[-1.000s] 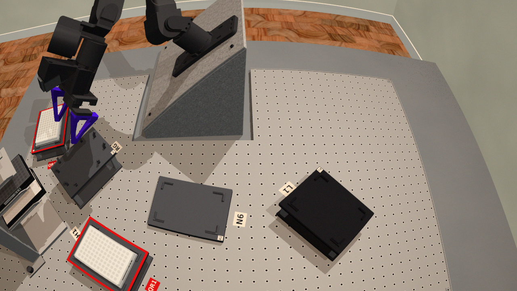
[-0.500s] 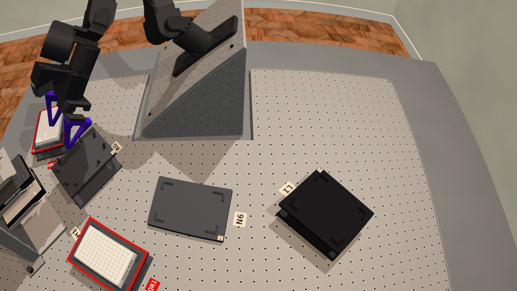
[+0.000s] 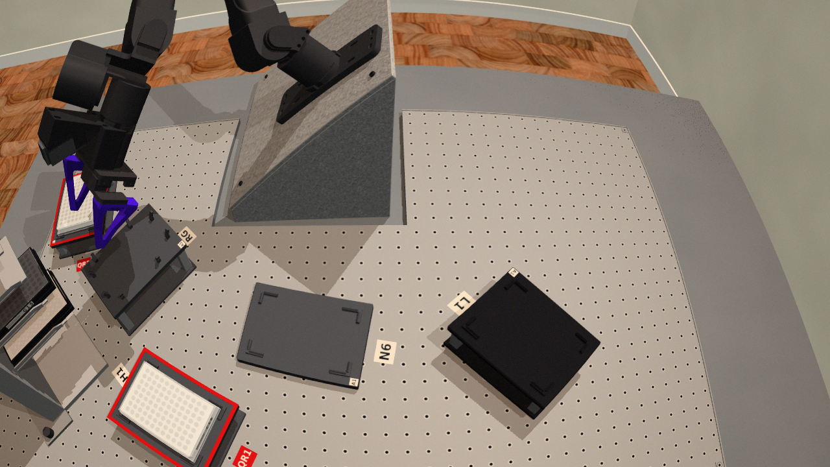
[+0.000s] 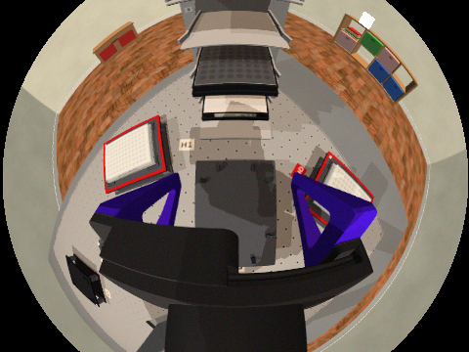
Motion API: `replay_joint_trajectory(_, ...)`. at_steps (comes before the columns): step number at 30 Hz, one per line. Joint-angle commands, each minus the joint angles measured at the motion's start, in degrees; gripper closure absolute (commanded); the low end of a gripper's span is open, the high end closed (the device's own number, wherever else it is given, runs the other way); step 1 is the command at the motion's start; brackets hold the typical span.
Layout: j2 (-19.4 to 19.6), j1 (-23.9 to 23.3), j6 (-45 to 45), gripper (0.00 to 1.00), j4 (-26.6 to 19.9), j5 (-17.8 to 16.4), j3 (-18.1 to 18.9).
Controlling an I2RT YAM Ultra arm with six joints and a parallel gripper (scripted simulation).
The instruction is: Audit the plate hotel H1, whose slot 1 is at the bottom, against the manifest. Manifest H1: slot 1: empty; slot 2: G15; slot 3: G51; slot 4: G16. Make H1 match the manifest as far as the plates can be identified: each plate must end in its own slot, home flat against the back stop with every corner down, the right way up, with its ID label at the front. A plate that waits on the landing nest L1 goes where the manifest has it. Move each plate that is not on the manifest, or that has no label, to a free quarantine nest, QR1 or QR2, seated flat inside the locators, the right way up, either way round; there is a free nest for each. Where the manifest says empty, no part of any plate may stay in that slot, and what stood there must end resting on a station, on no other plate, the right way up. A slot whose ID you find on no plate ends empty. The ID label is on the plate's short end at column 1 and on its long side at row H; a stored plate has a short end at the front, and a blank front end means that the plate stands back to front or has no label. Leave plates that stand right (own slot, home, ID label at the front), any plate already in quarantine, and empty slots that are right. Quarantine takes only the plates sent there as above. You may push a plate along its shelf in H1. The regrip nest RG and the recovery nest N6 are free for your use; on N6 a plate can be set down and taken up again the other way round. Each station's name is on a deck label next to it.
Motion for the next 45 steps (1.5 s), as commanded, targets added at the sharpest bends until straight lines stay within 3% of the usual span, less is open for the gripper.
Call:
replay_joint_trajectory(1,0.6,0.04,-0.06,0.0,0.29,-0.39,0.97)
replay_joint_trajectory(45,12.17,-0.39,-0.17,0.0,1.33,-0.85,11.61)
